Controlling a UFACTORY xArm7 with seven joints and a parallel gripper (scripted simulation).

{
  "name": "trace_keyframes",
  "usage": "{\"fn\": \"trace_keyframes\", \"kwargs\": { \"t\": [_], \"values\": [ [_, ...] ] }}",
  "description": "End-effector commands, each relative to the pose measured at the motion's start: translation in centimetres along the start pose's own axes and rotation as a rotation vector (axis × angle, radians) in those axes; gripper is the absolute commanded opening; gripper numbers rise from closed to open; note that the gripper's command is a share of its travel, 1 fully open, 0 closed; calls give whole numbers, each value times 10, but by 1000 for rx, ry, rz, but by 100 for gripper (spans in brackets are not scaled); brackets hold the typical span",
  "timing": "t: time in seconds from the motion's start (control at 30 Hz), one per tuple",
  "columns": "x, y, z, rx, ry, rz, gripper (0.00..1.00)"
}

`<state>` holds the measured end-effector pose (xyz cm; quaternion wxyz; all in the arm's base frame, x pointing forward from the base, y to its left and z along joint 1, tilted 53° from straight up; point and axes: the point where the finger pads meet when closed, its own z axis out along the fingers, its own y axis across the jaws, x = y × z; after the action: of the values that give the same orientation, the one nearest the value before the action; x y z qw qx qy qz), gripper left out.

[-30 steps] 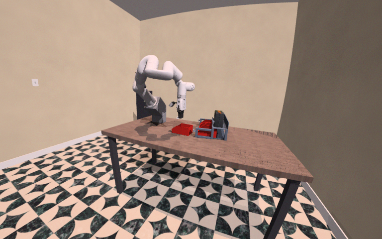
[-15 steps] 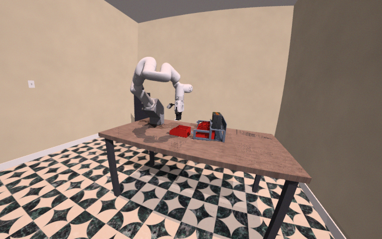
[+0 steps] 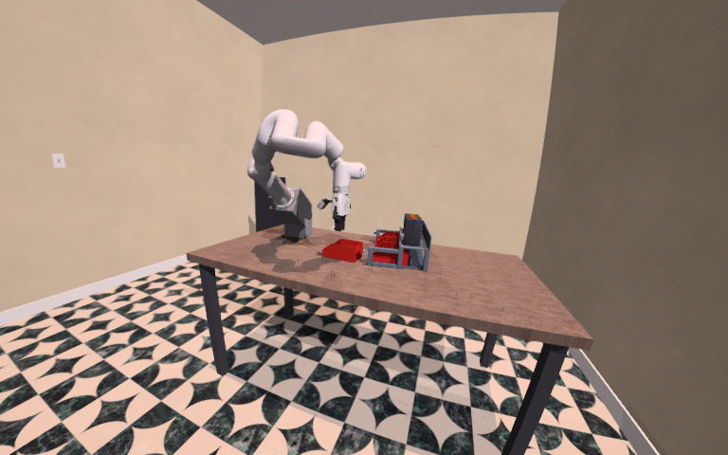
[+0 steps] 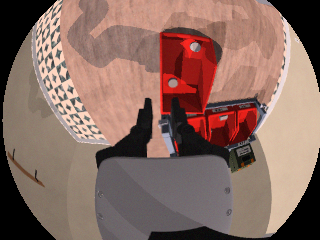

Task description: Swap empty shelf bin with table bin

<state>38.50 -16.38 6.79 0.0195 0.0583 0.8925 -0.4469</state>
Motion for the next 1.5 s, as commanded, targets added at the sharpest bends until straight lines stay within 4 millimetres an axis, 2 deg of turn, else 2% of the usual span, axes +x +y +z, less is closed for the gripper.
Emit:
{"fn": "trace_keyframes", "kwargs": {
  "t": [0.0, 0.97, 1.47],
  "values": [
    [-1, 1, 4, -2, -3, 0, 26],
    [-1, 1, 52, -2, -3, 0, 26],
    [-1, 1, 59, -2, -3, 0, 26]
  ]
}}
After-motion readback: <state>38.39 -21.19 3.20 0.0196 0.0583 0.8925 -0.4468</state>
